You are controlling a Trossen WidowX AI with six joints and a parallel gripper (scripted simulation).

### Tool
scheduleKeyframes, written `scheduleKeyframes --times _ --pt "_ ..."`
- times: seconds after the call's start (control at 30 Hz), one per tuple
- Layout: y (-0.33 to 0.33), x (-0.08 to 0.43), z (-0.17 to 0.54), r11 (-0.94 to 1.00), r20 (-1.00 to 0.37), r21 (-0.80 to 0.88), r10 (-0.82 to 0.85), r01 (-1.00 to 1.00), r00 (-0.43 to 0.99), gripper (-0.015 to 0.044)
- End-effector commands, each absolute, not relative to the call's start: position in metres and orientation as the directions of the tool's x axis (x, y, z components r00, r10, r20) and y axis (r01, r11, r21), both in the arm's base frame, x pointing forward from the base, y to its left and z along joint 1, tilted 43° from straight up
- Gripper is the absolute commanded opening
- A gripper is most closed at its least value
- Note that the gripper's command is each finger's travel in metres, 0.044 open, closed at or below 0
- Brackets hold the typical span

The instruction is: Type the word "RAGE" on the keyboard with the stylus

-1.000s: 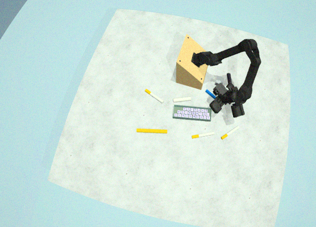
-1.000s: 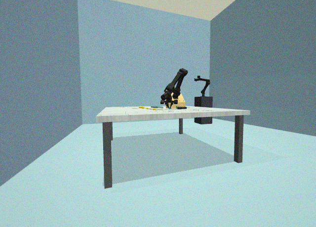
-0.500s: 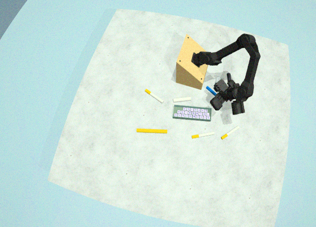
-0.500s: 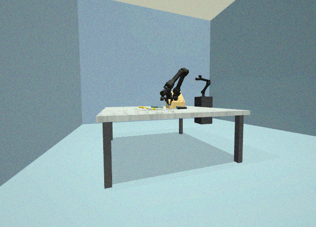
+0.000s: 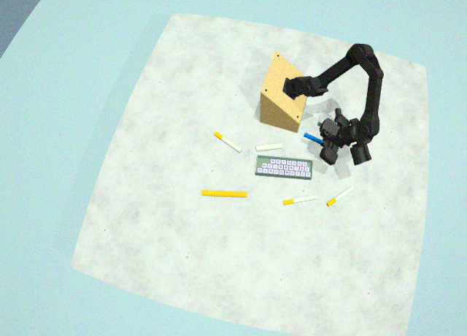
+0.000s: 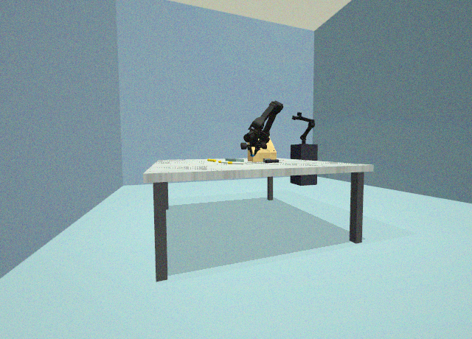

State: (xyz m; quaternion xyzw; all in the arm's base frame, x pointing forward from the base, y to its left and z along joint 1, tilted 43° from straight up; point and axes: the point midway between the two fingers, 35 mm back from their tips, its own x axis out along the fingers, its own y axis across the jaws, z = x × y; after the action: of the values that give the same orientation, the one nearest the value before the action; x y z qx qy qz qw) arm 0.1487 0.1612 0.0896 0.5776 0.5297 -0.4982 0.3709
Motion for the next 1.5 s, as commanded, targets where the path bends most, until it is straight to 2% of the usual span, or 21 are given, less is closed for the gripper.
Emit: scheduleKeyframes --times 0.0,0.27,1.47 --pt "0.166 0.150 0.097 -0.032 -0.971 0.032 0.237 0.999 0.038 0.0000" --pt "0.175 0.151 0.110 0.171 -0.950 0.233 0.249 0.957 0.187 0.0000" --pt "0.207 0.154 0.076 0.171 -0.950 0.232 0.249 0.958 0.185 0.0000"
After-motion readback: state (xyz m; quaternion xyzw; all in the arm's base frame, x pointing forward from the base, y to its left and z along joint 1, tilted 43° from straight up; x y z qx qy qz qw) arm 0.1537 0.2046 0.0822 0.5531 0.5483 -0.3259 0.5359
